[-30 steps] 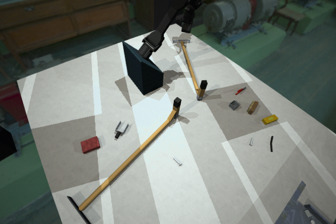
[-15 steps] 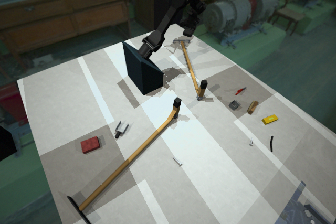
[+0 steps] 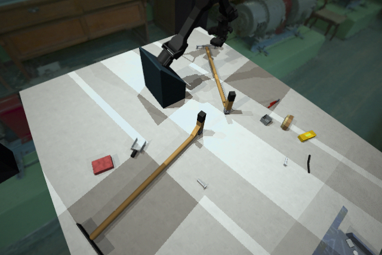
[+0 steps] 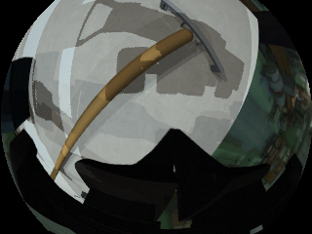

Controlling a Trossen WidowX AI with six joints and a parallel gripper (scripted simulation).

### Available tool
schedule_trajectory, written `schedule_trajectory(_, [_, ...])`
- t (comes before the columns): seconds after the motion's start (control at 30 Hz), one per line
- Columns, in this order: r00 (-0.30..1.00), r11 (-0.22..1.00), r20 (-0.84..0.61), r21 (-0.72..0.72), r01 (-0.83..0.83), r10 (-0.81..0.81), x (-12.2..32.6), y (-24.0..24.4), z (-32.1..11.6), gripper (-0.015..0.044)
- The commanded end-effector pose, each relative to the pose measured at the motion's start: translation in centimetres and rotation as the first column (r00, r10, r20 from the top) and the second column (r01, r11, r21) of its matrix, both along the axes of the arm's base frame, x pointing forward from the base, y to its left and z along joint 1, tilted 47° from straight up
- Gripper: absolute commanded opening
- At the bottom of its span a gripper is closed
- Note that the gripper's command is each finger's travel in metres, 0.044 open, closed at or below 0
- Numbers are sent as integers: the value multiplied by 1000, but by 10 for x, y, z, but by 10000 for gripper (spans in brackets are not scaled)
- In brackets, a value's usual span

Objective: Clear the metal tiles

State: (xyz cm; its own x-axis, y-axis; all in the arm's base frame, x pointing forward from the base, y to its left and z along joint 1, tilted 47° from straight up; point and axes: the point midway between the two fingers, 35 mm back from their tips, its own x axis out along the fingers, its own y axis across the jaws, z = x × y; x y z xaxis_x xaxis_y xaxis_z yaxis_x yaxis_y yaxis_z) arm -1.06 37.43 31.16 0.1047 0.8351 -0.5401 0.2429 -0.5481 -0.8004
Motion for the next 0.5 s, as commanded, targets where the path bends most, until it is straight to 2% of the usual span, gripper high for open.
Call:
schedule_trajectory(0.0, [998, 999, -41, -1, 44, -44, 11, 7, -2, 0])
schedule_trajectory(0.47, [971, 982, -149, -14, 186, -186, 51, 18, -11, 0])
